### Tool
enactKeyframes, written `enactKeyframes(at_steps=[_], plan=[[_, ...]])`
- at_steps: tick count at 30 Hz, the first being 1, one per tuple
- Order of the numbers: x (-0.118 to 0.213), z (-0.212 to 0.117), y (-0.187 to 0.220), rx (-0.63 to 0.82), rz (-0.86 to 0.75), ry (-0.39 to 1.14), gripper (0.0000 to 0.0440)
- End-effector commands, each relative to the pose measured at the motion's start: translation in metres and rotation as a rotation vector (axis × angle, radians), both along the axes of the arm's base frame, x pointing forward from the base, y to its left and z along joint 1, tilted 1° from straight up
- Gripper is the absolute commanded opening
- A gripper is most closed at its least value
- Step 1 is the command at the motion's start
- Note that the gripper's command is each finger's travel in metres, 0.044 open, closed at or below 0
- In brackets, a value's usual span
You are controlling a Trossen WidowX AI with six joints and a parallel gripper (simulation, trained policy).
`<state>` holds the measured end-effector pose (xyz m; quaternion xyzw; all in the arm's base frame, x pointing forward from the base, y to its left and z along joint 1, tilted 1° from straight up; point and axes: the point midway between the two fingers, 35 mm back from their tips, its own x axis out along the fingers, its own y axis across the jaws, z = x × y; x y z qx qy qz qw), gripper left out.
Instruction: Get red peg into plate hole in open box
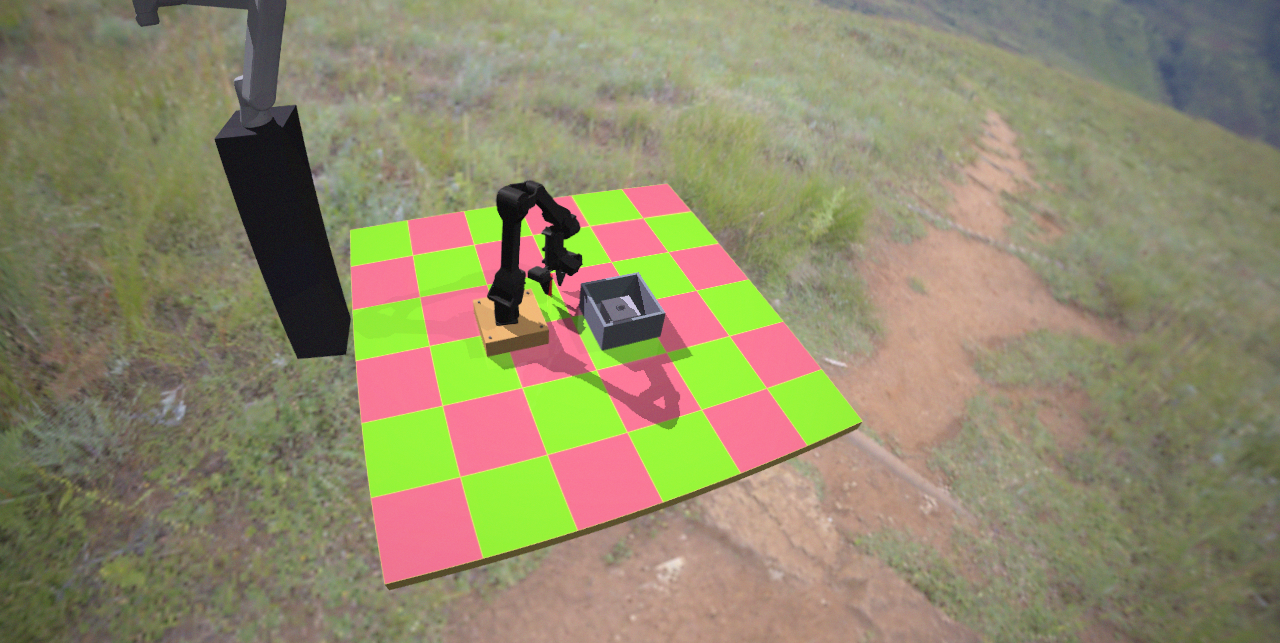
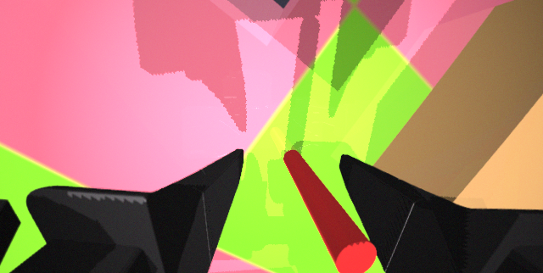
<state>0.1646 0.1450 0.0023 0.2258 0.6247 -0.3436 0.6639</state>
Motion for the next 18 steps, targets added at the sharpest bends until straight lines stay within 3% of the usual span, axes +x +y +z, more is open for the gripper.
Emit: enactKeyframes(at_steps=[1,9,18], plan=[[-0.001,-0.004,0.000,0.008,0.020,0.022,0.0203],[-0.004,-0.009,-0.001,-0.013,0.042,0.070,0.0018],[0.013,0.023,0.000,-0.025,0.089,0.008,0.0000]])
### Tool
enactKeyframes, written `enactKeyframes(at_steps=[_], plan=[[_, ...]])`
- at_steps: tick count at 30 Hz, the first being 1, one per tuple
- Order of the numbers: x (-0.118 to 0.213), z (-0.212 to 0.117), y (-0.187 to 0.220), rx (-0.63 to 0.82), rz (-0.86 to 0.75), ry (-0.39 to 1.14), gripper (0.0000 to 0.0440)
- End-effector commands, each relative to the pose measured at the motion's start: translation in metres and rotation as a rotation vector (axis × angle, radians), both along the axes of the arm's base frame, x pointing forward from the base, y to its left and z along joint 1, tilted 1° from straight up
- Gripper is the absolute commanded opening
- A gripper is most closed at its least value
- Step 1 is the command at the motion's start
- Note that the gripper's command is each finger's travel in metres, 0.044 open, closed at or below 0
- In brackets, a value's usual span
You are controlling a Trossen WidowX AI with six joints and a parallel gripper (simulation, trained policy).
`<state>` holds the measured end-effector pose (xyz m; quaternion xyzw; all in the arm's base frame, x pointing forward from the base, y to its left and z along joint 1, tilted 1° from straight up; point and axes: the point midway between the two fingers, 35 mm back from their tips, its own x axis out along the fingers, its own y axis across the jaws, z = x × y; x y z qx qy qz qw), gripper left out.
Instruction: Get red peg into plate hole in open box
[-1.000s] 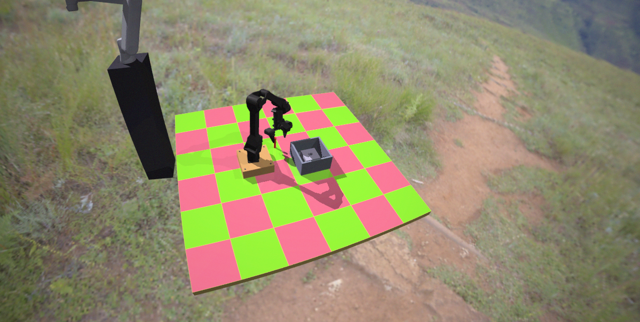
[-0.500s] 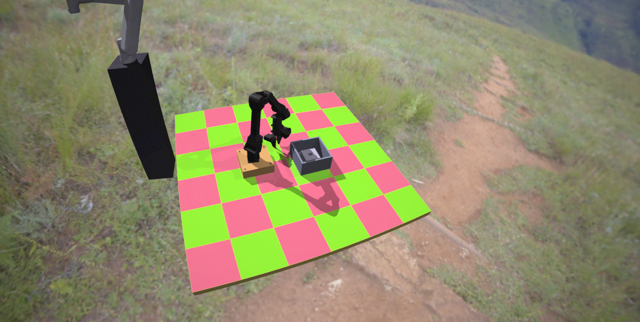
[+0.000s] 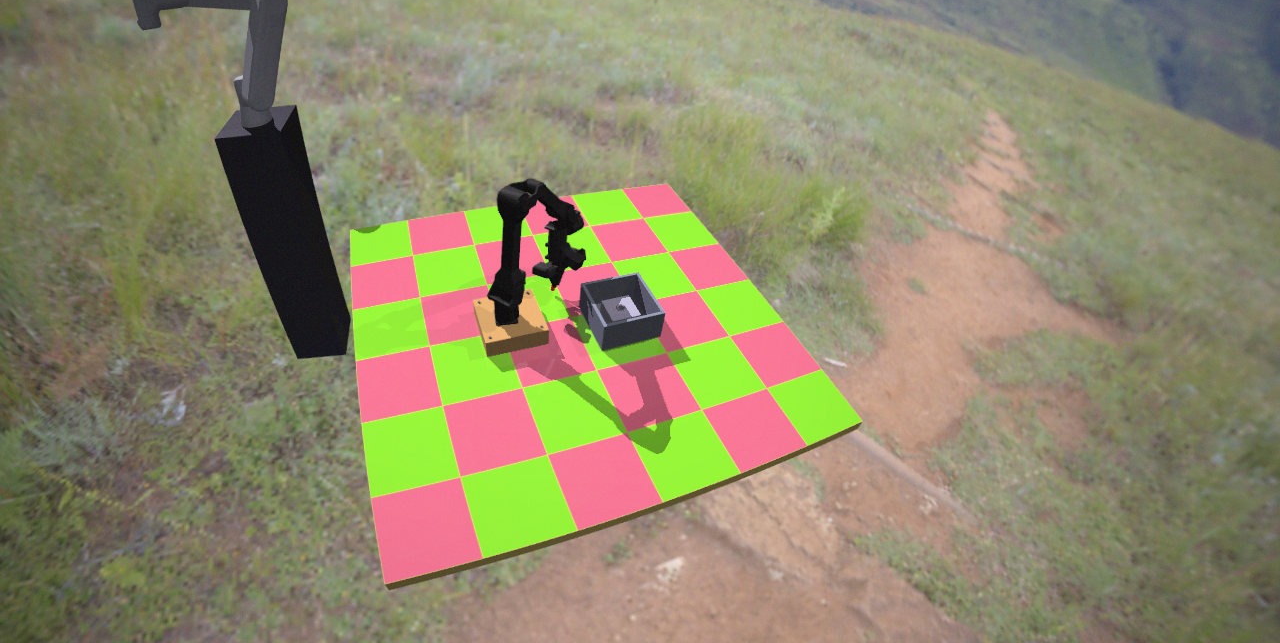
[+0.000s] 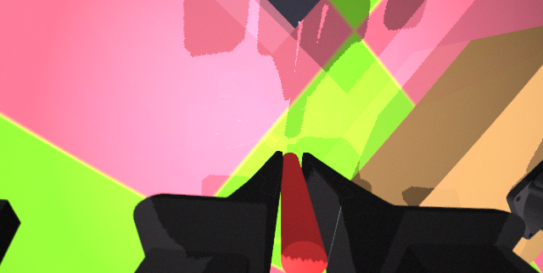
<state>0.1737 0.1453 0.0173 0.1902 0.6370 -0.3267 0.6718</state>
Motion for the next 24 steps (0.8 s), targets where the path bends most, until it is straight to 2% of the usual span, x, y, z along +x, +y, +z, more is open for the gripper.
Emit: enactKeyframes(at_steps=[1,16,24], plan=[[0.005,0.013,-0.001,-0.004,0.014,-0.021,0.0000],[0.038,0.074,-0.014,-0.018,-0.031,-0.121,0.0000],[0.065,0.092,-0.033,-0.027,-0.112,-0.180,0.0000]])
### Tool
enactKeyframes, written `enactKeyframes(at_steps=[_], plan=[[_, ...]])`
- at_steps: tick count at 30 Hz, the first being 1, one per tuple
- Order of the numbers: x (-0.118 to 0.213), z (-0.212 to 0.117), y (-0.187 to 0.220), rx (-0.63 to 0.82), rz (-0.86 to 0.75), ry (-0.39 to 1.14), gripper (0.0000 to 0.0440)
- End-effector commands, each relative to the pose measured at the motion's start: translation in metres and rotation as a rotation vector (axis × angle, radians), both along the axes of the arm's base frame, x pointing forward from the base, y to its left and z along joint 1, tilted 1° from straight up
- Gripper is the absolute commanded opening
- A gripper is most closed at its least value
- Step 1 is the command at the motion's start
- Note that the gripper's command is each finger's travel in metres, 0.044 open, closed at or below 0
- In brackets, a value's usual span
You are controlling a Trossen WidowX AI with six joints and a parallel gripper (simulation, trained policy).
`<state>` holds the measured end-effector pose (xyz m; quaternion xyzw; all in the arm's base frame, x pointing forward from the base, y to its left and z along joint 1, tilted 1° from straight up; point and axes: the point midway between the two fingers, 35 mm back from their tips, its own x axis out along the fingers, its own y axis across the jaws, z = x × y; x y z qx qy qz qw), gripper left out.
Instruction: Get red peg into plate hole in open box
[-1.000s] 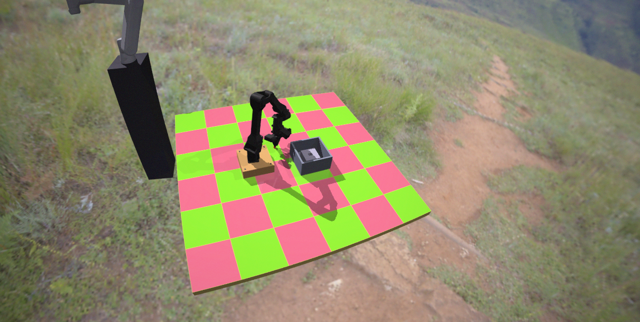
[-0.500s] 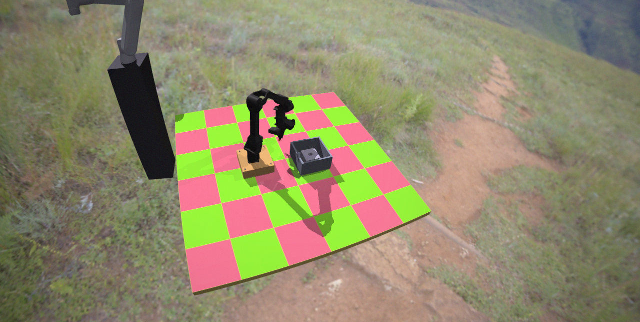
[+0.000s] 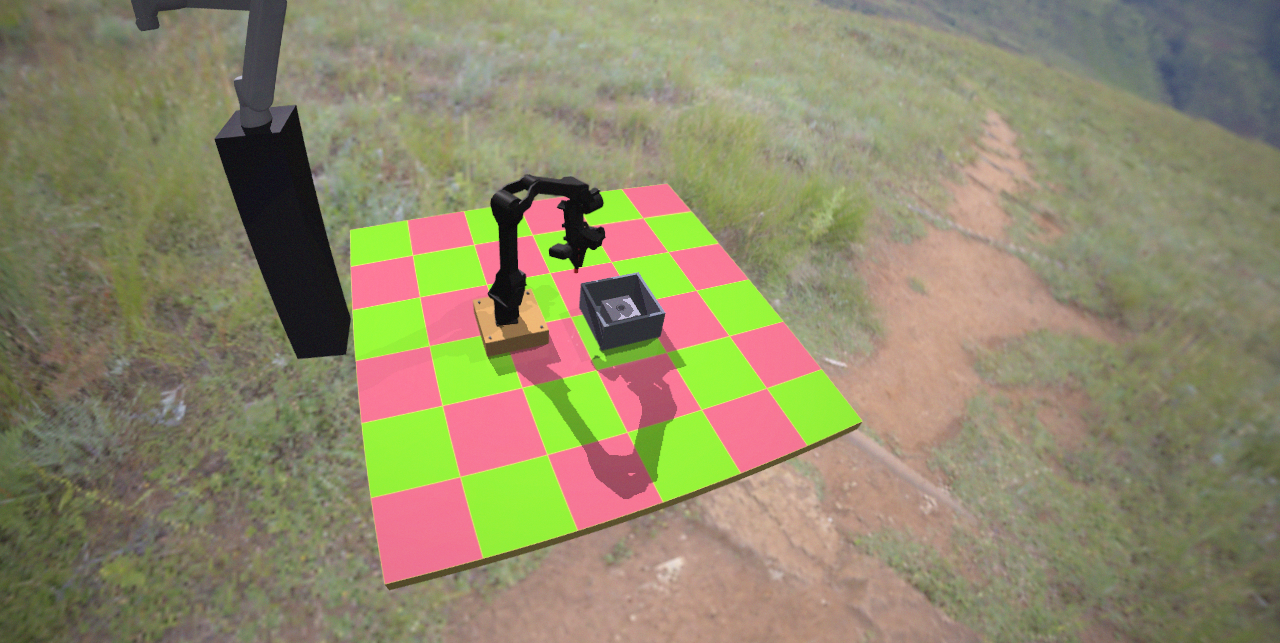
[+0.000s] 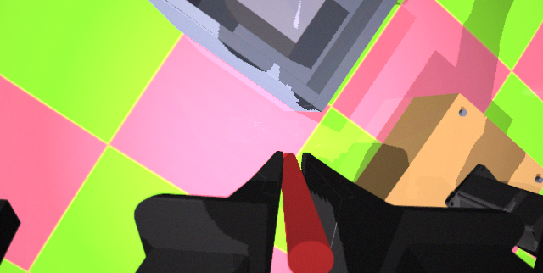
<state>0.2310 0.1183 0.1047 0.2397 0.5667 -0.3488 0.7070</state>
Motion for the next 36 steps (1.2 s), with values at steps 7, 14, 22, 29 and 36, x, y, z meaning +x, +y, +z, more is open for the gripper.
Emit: enactKeyframes(at_steps=[7,14,22,29,36], plan=[[0.034,0.014,-0.029,-0.012,-0.078,-0.061,0.0000],[0.059,0.016,-0.056,-0.023,-0.120,-0.086,0.0000],[0.084,0.009,-0.088,-0.028,-0.135,-0.090,0.0000],[0.101,-0.002,-0.112,-0.014,-0.112,-0.072,0.0000],[0.113,-0.021,-0.126,0.011,-0.062,-0.046,0.0000]])
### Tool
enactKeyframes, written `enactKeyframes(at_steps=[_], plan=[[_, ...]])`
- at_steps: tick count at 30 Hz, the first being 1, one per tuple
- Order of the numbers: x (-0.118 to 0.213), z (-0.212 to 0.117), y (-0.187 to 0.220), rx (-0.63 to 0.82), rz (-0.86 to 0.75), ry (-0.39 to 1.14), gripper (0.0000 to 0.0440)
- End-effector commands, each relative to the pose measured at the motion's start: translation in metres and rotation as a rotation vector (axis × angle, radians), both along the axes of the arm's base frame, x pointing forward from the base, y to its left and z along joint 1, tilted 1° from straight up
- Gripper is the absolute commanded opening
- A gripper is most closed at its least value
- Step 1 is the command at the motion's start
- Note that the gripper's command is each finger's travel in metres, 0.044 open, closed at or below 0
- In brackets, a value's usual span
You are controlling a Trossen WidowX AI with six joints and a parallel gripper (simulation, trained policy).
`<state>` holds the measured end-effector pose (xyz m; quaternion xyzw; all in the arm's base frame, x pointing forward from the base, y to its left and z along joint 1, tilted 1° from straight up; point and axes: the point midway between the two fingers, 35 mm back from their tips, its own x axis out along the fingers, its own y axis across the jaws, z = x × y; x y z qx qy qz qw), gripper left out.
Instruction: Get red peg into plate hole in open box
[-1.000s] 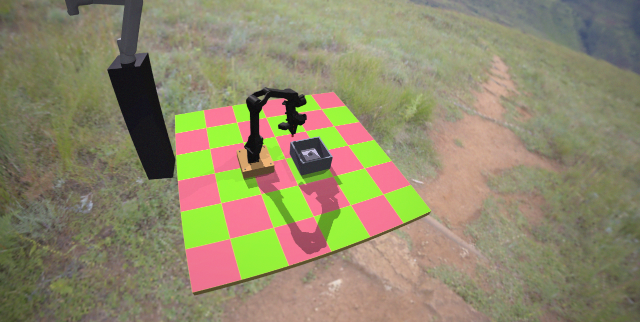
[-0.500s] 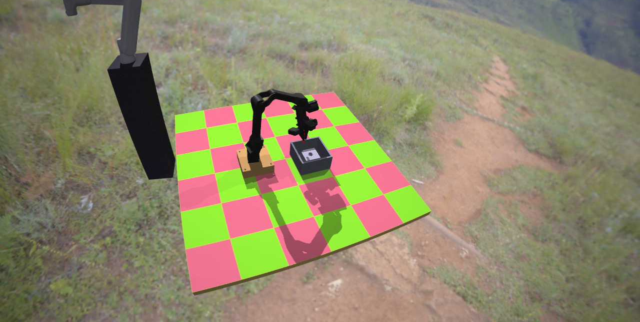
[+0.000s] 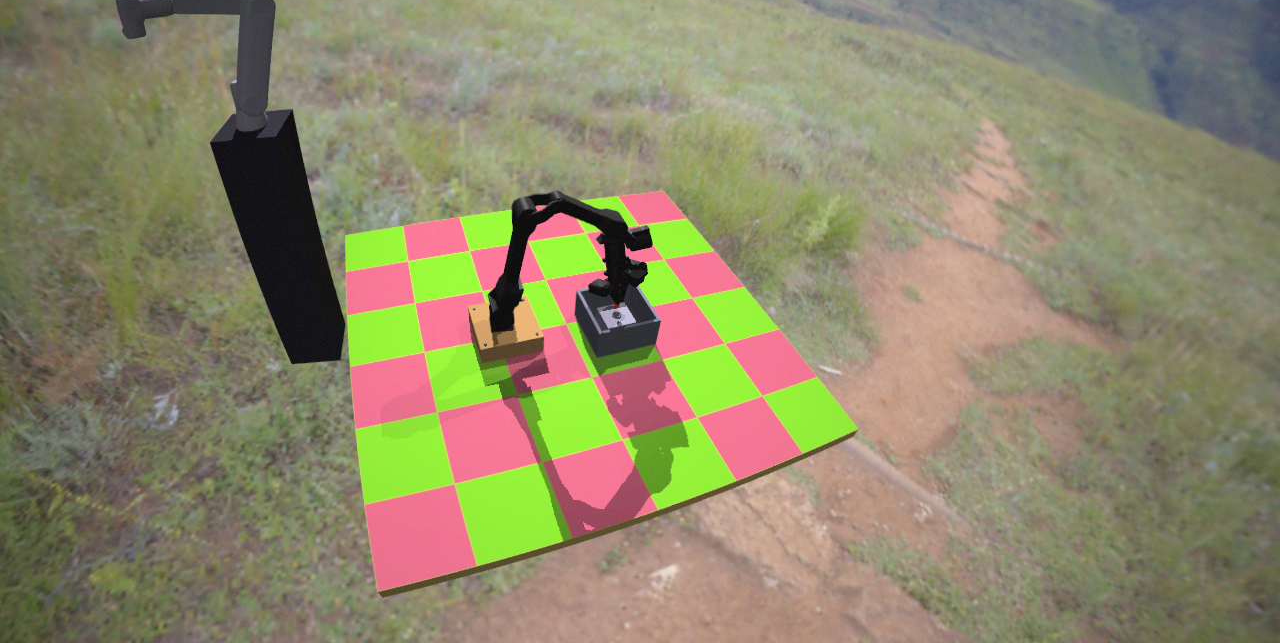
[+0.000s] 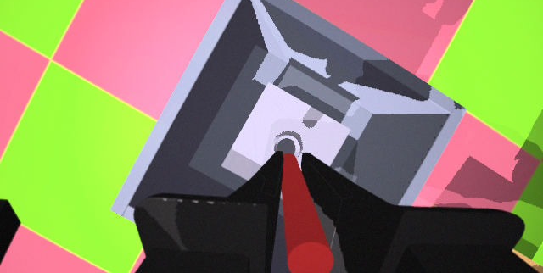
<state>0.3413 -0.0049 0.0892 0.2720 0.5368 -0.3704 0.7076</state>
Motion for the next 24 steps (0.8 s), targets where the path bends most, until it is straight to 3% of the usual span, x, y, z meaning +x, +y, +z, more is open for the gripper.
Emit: enactKeyframes(at_steps=[1,4,9,10,21,24], plan=[[0.003,-0.009,-0.004,0.015,0.028,0.014,0.0000],[0.004,-0.020,-0.006,0.030,0.057,0.036,0.0024],[0.008,-0.035,-0.009,0.057,0.079,0.066,0.0146],[0.010,-0.035,-0.011,0.056,0.091,0.067,0.0147],[0.044,-0.019,-0.012,0.141,0.121,0.057,0.0433],[0.056,-0.012,-0.008,0.175,0.132,0.039,0.0440]])
